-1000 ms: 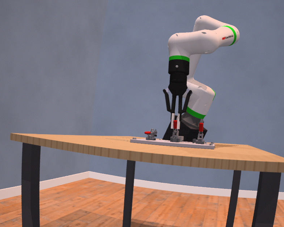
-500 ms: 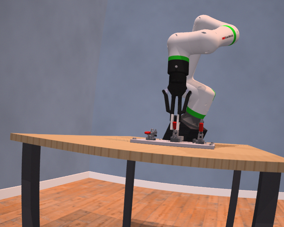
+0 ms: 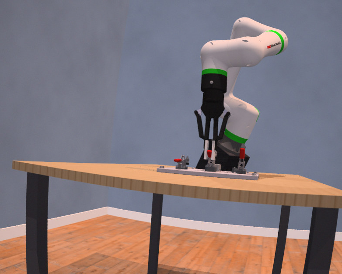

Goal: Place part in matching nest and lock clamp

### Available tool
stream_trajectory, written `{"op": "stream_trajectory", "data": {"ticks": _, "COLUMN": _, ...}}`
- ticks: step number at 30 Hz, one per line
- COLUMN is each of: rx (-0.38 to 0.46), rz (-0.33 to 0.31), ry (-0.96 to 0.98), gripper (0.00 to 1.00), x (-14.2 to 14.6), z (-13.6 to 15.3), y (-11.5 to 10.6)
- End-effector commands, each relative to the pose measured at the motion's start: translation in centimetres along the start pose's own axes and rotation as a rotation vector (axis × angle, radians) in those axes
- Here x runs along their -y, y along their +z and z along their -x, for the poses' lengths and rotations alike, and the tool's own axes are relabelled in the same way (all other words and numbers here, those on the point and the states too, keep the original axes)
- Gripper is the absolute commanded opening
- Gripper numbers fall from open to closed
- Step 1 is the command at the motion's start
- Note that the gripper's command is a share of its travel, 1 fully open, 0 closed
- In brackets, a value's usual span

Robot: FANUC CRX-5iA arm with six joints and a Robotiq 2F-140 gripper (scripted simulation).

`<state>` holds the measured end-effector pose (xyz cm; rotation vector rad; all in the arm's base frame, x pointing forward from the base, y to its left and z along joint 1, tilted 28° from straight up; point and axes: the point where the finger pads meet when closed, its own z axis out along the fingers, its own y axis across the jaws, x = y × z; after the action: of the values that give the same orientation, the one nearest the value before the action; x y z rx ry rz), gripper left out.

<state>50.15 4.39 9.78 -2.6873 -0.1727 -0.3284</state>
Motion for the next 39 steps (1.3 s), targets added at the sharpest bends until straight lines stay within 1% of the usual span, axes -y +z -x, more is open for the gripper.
{"op": "stream_trajectory", "data": {"ticks": 1, "rx": 0.000, "rz": 0.000, "ry": 0.000, "gripper": 0.00, "x": 0.0, "z": -0.1, "y": 0.1}}
{"op": "stream_trajectory", "data": {"ticks": 15, "rx": 0.000, "rz": 0.000, "ry": 0.000, "gripper": 0.00, "x": 0.0, "z": -0.7, "y": 1.1}}
{"op": "stream_trajectory", "data": {"ticks": 39, "rx": 0.000, "rz": 0.000, "ry": 0.000, "gripper": 0.00, "x": 0.0, "z": -0.9, "y": 1.6}}
